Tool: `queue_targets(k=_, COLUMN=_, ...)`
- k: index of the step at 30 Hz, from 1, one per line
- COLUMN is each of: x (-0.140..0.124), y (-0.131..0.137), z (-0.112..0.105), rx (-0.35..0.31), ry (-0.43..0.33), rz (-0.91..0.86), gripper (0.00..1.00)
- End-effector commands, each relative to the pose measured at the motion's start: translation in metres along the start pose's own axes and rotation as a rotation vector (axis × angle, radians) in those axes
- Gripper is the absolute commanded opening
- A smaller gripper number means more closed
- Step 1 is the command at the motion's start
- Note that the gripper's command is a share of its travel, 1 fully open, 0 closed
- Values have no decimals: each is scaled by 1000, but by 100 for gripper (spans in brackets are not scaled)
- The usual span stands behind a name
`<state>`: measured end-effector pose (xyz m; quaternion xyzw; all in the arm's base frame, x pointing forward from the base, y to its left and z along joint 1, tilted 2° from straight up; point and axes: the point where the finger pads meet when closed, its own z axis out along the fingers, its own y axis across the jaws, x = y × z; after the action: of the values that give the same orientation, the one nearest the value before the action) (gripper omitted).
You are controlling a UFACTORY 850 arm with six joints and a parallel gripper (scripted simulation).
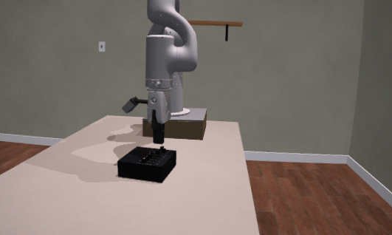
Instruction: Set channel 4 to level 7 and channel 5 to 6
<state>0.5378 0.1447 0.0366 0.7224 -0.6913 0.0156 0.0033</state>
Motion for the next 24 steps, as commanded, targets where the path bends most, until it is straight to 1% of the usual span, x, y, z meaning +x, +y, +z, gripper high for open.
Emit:
queue_targets(k=1, x=-9, y=11, z=1, rx=1, ry=-1, rz=-1, gripper=0)
queue_targets(k=4, x=-15, y=20, z=3, rx=1, ry=-1, rz=-1, gripper=0)
queue_targets(k=24, x=-16, y=20, z=3, rx=1, ry=-1, rz=-1, gripper=0)
